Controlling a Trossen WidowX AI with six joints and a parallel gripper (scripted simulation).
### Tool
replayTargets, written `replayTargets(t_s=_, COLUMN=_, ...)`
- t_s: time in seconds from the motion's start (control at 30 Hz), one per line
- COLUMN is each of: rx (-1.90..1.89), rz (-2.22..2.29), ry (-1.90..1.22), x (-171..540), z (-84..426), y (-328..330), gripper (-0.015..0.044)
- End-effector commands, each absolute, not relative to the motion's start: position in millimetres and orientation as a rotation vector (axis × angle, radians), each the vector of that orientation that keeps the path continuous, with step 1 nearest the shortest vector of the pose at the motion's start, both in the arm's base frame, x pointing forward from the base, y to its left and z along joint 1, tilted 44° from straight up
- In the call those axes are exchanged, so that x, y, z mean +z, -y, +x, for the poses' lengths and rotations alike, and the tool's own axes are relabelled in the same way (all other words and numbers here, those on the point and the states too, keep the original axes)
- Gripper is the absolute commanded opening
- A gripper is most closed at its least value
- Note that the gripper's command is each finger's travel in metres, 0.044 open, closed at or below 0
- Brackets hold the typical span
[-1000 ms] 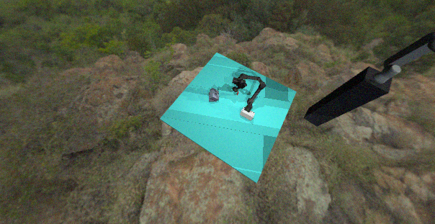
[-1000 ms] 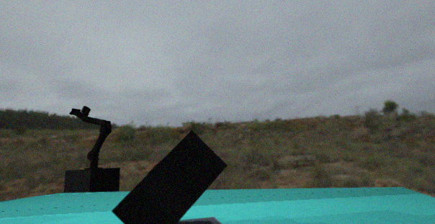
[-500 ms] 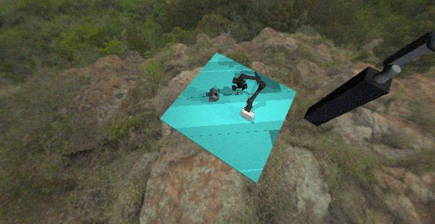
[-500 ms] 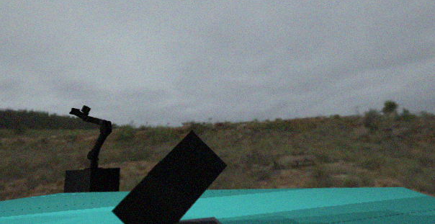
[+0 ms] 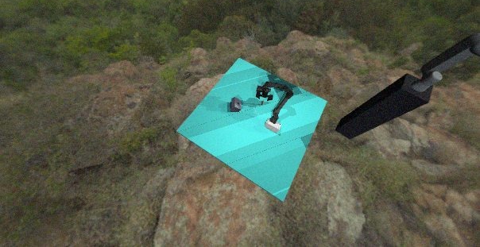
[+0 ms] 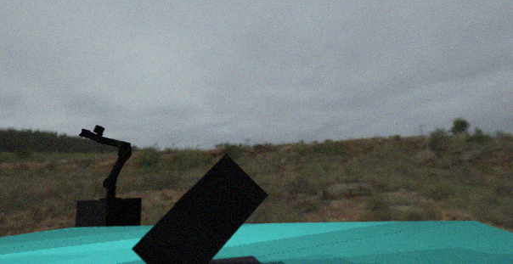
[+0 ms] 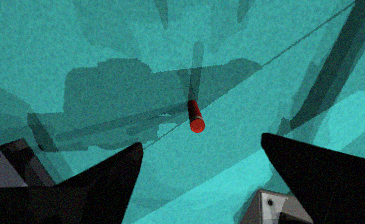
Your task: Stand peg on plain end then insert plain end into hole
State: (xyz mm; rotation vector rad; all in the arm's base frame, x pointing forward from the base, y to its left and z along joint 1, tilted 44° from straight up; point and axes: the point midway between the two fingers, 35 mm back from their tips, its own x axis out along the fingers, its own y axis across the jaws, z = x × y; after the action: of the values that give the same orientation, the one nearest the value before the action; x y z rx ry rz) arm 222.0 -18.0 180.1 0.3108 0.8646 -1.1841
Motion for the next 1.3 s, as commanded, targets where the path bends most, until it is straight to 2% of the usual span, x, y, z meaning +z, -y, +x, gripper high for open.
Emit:
replayTargets(t_s=0.0, rx=-1.221, rz=0.380, ry=-0.810, x=180.5, z=222.3, y=19.0, gripper=0.0440)
replayTargets(t_s=1.27, rx=-1.557, rz=1.158, ry=-0.156, x=176.2, z=222.9, y=23.2, gripper=0.0440)
